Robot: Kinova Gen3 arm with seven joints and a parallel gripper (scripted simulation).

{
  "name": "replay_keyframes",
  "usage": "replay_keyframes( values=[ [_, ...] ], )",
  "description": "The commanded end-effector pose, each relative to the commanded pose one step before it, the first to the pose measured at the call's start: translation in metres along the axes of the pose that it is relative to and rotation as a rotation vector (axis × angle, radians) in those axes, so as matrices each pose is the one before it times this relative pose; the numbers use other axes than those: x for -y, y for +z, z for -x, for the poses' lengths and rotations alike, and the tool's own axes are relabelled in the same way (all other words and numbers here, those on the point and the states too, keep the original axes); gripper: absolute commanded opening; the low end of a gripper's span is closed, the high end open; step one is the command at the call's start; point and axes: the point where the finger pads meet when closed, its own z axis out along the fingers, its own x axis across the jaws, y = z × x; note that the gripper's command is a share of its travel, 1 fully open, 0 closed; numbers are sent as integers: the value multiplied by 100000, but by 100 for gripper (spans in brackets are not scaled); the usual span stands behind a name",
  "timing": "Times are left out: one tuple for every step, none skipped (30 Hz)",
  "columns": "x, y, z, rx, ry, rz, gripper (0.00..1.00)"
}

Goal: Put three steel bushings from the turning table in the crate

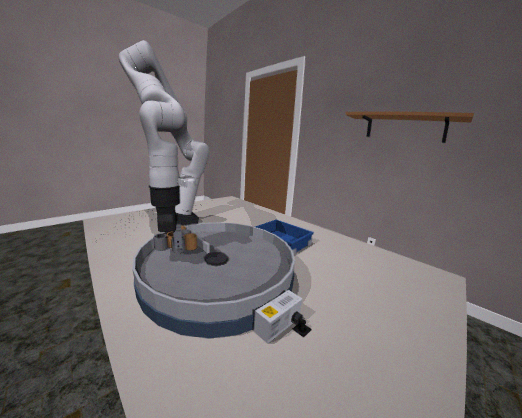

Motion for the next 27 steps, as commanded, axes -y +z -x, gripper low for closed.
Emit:
replay_keyframes(
  values=[
    [-36, 8, -64, 91, -65, 149, 0],
    [0, 0, 0, 0, 0, 0, 0],
    [0, 0, 0, 0, 0, 0, 0],
    [0, 0, 0, 0, 0, 0, 0],
    [0, 0, 0, 0, 0, 0, 0],
    [0, 0, 0, 0, 0, 0, 0],
    [0, 0, 0, 0, 0, 0, 0],
    [35, -78, -67, -300, 31, -42, 0],
    [0, 0, -64, -35, -9, 27, 0],
    [0, 0, -64, -35, -9, 27, 0],
    [0, 0, -64, -35, -9, 27, 0],
    [0, 0, -64, -35, -9, 27, 0],
    [0, 0, 0, 0, 0, 0, 0],
    [0, 0, 0, 0, 0, 0, 0],
    [0, 0, 0, 0, 0, 0, 0],
    [0, 0, 0, 0, 0, 0, 0],
    [0, 0, 0, 0, 0, 0, 0],
    [0, 0, 0, 0, 0, 0, 0],
    [0, 0, 0, 0, 0, 0, 0],
    [0, 0, 0, 0, 0, 0, 0],
    [0, 0, 0, 0, 0, 0, 0],
    [0, 0, 0, 0, 0, 0, 0],
    [0, 0, 0, 0, 0, 0, 0],
    [0, 0, 0, 0, 0, 0, 0],
    [36, -228, -5, -251, 39, -65, 0],
    [0, -150, -1, 17, -2, 6, 0],
    [0, -150, -1, 17, -2, 6, 0]
  ],
)
